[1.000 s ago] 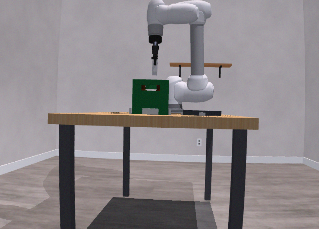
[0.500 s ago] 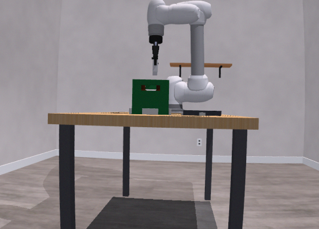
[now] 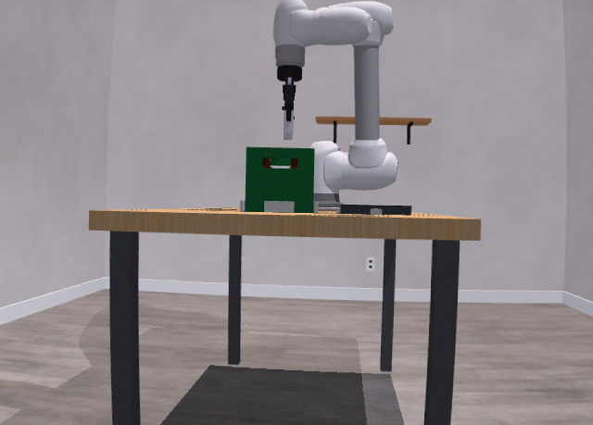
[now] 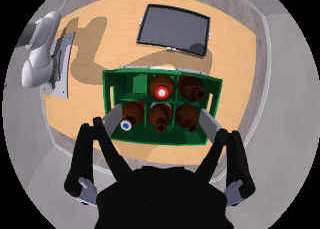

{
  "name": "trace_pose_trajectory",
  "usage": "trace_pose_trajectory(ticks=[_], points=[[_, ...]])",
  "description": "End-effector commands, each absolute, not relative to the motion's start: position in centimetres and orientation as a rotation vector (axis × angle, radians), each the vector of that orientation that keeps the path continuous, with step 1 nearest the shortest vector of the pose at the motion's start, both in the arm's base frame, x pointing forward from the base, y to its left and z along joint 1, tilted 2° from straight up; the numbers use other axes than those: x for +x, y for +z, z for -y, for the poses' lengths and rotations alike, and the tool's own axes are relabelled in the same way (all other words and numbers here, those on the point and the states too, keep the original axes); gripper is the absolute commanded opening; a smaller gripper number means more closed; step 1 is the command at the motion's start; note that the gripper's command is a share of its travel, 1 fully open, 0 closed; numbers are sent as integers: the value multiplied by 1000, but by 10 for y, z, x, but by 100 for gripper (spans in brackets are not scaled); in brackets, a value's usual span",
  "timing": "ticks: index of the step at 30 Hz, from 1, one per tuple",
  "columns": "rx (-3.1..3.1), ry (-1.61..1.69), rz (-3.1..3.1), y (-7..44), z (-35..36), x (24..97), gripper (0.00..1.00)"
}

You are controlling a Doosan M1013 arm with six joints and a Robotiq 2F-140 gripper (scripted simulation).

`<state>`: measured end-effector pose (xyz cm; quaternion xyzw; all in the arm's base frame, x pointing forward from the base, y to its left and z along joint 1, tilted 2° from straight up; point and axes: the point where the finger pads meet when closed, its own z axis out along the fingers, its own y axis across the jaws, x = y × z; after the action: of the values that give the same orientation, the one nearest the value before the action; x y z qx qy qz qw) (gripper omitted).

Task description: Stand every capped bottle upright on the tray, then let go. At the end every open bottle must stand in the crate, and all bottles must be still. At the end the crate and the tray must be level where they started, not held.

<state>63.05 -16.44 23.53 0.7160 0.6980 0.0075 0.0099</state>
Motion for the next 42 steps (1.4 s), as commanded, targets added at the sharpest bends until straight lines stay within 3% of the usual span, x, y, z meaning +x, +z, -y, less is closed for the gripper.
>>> trace_pose_trajectory(ticks=[1,31,32,42], points=[[2235,24,-2179,235,164,630,100],[2235,24,-2179,235,164,630,100],[2221,24,-2193,235,166,628,38],[2075,23,-2330,232,185,600,38]])
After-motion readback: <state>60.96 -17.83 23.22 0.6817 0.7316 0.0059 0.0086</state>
